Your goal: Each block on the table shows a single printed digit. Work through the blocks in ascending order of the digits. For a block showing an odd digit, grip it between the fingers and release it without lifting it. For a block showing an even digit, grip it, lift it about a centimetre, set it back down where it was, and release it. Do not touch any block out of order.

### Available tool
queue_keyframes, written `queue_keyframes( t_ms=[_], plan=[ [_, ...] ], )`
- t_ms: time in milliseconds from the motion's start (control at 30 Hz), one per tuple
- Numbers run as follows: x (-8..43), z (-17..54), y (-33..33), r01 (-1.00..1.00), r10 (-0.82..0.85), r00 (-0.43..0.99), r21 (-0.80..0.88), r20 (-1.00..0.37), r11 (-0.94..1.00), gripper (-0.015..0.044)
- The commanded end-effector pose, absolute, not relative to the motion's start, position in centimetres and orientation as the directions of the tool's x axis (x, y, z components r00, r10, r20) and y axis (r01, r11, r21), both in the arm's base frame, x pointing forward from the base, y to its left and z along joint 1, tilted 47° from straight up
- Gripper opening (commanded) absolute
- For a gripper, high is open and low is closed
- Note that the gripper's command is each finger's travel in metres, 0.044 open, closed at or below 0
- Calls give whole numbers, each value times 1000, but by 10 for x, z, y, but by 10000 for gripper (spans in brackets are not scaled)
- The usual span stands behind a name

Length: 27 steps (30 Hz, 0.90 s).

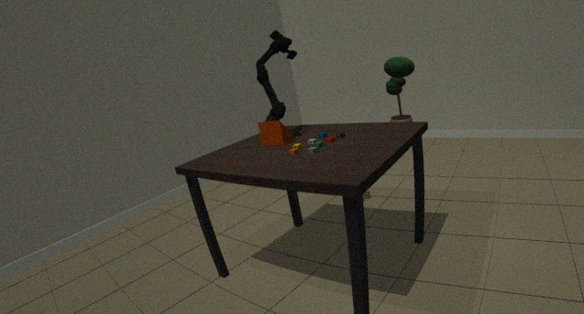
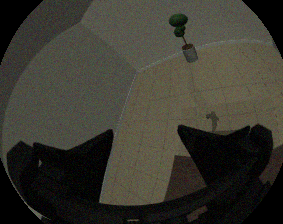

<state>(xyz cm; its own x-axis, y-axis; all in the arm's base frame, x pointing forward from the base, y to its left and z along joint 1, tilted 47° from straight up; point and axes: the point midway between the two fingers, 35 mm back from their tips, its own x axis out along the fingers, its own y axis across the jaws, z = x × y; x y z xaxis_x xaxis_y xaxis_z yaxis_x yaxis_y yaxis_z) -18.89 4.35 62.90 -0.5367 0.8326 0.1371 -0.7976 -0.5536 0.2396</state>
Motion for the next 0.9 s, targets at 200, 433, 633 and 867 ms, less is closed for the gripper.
queue_keyframes(
  t_ms=[200, 433, 633, 867],
  plan=[
    [-103, 644, 107, -879, 916, -346, 271, 204, -393, 400],
    [-1, 638, 155, -914, 972, -143, 352, 189, -202, 400],
    [100, 615, 178, -906, 988, 57, 423, 142, -8, 400],
    [212, 570, 176, -846, 961, 270, 489, 51, 212, 400]
  ],
)
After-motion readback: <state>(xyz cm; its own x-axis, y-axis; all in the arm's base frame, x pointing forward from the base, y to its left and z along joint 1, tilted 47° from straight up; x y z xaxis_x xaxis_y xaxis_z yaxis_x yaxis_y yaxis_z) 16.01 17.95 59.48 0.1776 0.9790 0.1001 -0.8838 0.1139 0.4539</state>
